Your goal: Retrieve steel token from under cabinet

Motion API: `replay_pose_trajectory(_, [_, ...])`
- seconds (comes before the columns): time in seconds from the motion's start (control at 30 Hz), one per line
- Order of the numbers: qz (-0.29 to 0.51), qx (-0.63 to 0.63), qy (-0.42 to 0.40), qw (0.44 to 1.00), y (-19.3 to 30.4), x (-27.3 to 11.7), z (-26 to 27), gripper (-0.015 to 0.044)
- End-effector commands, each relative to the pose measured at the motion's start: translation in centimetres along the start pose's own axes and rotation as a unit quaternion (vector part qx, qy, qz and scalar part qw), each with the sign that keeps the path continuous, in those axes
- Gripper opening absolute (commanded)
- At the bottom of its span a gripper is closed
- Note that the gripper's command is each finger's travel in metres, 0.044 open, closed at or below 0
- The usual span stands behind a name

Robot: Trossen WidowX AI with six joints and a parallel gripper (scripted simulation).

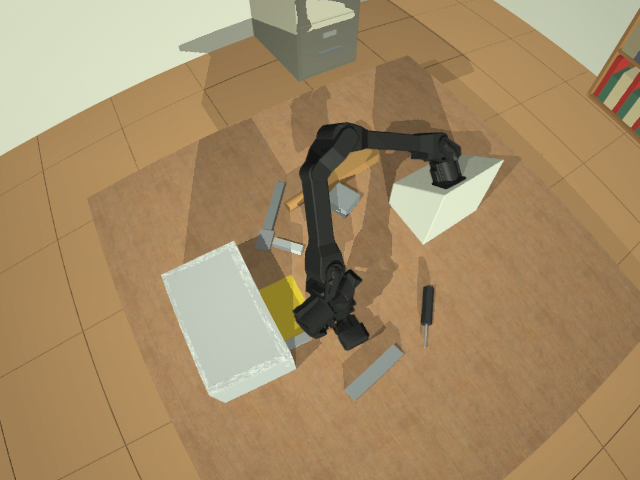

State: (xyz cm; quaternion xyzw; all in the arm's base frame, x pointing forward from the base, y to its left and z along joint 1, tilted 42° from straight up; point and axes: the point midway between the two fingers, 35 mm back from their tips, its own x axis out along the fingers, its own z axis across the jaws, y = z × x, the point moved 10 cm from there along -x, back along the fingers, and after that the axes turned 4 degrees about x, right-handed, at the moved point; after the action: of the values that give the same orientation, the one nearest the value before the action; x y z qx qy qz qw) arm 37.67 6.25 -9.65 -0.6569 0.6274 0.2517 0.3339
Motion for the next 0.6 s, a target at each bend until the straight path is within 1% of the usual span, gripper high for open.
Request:
replay_pose_trajectory(0.0, [0.001,0.002,0.001,1.000,0.6,0.1,0.0,0.0000])
replay_pose_trajectory(0.57, [0.002,0.002,0.001,1.000,2.3,0.1,-0.1,0.0000])
